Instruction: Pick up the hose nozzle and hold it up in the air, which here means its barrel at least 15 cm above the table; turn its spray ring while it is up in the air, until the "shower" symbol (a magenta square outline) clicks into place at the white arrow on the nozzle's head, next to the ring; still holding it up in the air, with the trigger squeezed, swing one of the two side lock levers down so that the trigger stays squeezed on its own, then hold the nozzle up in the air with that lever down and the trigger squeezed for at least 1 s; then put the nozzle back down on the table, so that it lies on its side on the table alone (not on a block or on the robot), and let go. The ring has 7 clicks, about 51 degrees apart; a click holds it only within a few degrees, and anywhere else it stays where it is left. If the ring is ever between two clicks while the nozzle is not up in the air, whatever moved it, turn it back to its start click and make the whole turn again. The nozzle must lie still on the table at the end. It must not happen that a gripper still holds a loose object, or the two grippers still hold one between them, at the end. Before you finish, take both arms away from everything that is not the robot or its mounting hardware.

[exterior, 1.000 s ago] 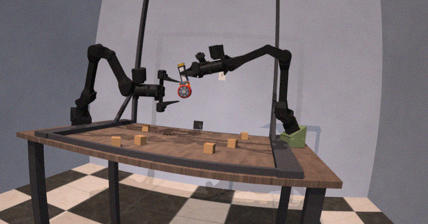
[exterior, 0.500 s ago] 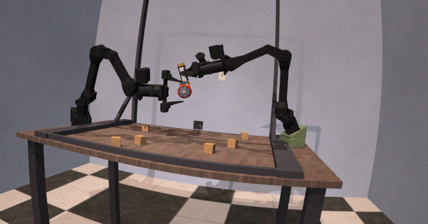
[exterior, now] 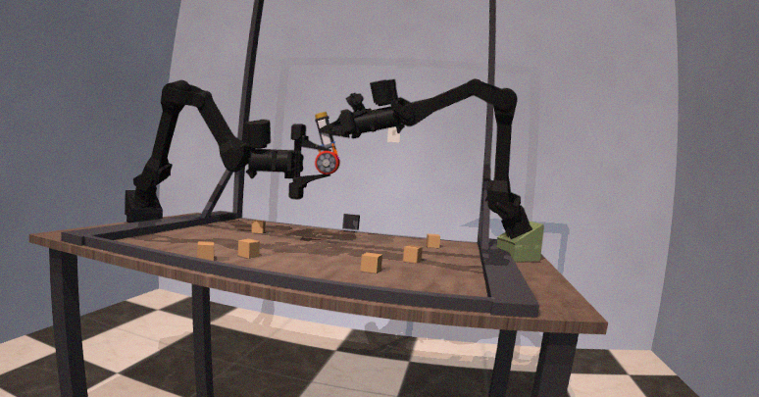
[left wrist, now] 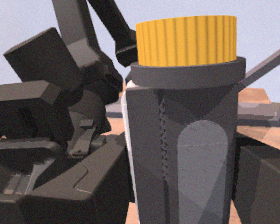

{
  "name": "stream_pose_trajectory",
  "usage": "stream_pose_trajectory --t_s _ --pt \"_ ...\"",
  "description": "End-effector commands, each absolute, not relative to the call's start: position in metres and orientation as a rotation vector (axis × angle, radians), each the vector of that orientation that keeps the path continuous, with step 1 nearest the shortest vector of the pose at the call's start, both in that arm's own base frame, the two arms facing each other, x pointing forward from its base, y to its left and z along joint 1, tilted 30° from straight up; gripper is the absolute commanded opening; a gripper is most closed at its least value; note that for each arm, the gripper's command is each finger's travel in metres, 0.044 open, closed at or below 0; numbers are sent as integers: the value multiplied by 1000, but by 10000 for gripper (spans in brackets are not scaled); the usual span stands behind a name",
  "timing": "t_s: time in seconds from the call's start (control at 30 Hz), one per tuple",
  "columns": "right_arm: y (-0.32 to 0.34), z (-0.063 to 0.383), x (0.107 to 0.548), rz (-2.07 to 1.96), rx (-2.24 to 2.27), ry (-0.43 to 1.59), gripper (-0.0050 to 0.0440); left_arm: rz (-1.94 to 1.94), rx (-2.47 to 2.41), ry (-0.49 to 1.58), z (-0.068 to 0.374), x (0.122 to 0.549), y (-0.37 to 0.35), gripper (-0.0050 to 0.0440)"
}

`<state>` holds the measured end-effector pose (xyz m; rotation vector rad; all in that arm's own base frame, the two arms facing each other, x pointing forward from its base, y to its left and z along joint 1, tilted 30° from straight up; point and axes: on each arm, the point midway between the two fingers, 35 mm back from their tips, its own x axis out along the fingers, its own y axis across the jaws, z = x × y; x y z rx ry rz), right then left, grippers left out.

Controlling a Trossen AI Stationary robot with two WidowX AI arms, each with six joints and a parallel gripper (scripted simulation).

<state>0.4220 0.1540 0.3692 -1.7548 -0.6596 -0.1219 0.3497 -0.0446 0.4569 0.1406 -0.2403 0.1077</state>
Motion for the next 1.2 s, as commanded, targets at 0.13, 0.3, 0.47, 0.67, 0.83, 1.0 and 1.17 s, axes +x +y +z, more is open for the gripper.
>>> stream_pose_trajectory --t_s 0.13,0.3,0.47,0.67,0.83,1.0,1.17 --pt "152 379 419 -145 -1748 -669 0 108 132 -287 474 339 -43 170" --pt "152 379 419 -145 -1748 -669 0 108 132 -287 474 339 -43 170" --pt "152 381 418 -99 -1769 -608 0 108 132 -287 474 339 -43 170" --pt "152 384 417 -30 -1794 -519 0 108 132 -287 474 339 -43 170" --pt "152 386 417 6 -1806 -473 0 108 132 -287 474 339 -43 170" --pt "152 386 417 9 -1806 -468 0 108 132 -287 474 339 -43 170" --pt "152 388 416 40 -1817 -423 0 108 132 -287 474 339 -43 170"
